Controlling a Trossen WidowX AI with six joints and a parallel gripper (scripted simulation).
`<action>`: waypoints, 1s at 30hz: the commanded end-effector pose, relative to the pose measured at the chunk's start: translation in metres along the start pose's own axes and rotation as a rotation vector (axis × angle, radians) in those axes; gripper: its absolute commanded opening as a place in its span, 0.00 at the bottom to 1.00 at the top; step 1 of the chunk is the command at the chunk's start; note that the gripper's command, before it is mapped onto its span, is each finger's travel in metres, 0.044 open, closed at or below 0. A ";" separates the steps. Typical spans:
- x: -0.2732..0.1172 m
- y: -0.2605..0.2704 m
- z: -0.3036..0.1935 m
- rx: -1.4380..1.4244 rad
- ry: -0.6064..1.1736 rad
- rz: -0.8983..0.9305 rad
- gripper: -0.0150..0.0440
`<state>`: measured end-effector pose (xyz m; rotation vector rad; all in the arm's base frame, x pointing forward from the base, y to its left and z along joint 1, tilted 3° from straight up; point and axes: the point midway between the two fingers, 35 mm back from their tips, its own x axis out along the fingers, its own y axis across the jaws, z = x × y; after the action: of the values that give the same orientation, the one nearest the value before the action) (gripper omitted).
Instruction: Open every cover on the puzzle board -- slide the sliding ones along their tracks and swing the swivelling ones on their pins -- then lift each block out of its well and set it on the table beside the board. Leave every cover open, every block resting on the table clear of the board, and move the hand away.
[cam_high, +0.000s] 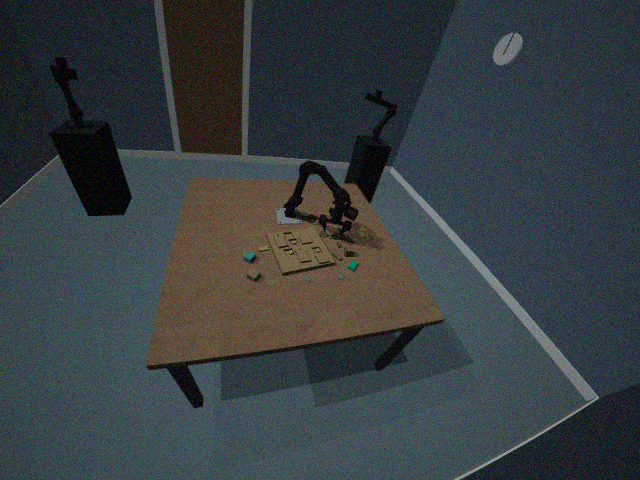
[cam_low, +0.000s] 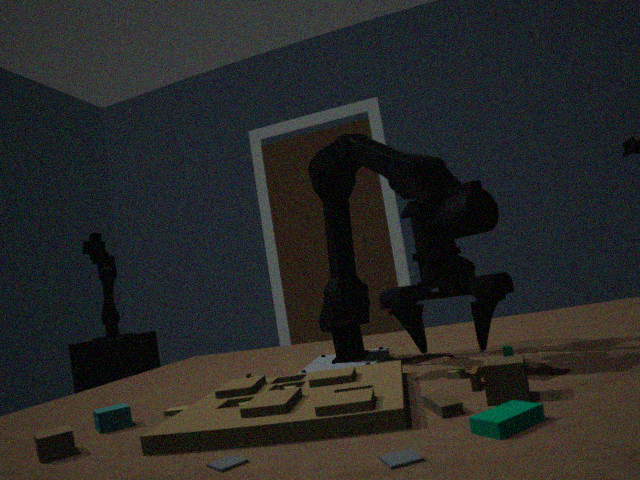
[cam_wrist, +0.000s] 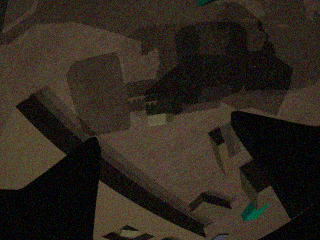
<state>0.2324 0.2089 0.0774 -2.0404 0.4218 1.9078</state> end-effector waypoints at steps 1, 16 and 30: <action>-0.015 -0.001 -0.001 0.003 0.006 -0.011 1.00; -0.045 0.007 -0.007 0.148 0.006 -0.009 0.87; -0.045 0.061 -0.070 1.558 0.006 -0.010 0.25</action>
<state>0.2615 0.1465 0.1209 -1.2379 1.1714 1.1424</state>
